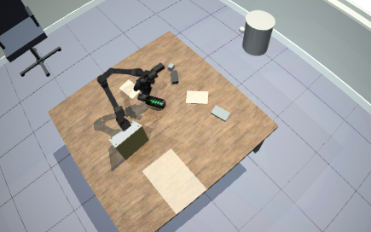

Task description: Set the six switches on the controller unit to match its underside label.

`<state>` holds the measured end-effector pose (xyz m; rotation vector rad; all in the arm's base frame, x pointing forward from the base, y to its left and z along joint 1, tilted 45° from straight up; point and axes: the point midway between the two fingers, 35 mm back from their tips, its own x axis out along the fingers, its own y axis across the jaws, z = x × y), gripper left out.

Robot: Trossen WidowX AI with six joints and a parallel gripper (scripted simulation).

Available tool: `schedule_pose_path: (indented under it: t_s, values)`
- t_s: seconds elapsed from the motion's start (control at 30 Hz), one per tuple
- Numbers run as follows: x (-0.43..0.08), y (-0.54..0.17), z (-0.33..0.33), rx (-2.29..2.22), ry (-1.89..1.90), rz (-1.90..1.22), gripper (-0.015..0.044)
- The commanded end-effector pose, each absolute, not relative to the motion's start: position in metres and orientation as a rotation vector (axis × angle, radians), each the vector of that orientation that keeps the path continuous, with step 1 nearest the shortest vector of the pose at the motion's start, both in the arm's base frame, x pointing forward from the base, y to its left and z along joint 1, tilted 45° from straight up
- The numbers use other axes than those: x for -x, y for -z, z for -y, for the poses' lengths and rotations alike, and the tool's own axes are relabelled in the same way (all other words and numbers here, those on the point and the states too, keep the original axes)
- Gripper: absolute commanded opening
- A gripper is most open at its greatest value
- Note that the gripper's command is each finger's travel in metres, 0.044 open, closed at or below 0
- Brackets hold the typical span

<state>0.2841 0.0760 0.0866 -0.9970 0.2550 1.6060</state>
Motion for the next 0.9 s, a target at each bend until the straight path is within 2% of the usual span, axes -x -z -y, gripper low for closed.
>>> schedule_pose_path:
  t_s: [0.0,0.27,0.87]
  values:
    - [-0.284,-0.090,-0.072,1.008,-1.608,-0.250,0.0000]
    - [-0.274,-0.072,-0.055,1.006,-1.608,-0.249,0.0000]
    - [-0.277,-0.053,-0.072,1.008,-1.608,-0.250,0.0000]
